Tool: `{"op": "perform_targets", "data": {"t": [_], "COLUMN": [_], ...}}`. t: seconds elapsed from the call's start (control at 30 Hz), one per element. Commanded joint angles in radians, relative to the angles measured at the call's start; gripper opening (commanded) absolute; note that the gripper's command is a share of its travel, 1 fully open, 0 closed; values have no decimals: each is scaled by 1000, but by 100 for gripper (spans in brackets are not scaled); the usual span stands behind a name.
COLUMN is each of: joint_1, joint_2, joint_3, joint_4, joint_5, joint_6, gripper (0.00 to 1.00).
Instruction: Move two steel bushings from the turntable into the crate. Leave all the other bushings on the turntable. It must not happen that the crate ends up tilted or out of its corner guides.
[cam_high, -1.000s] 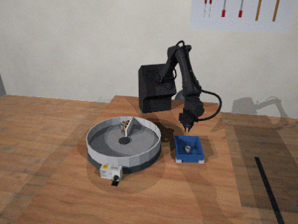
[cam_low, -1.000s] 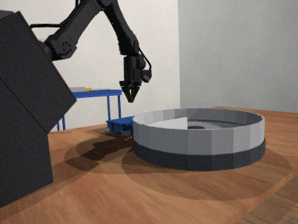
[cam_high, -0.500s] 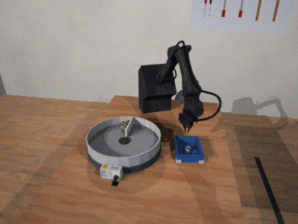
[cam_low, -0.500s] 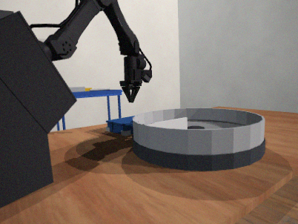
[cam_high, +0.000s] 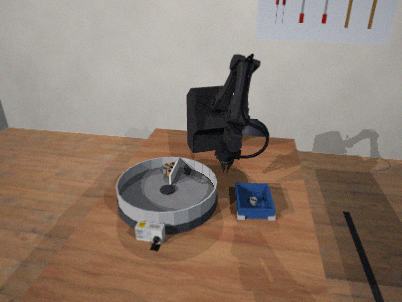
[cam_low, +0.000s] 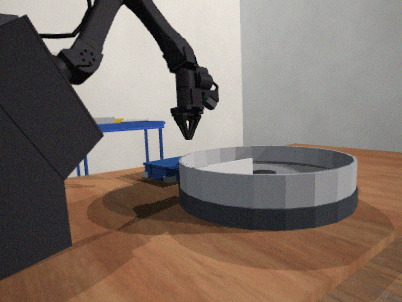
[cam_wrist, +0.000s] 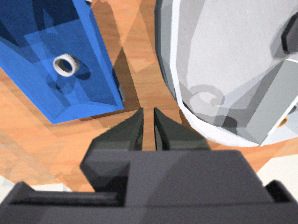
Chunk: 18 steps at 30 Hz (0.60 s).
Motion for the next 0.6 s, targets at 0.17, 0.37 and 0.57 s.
{"op": "perform_targets", "data": {"t": [0.17, 0.37, 0.57], "joint_1": [-428, -503, -737], "joint_2": [11, 57, 226], "joint_3": [-218, -183, -208], "joint_4": [141, 147, 196], "joint_5": [-345, -434, -569], "joint_6": [-328, -414, -632], "gripper": [13, 13, 13]}}
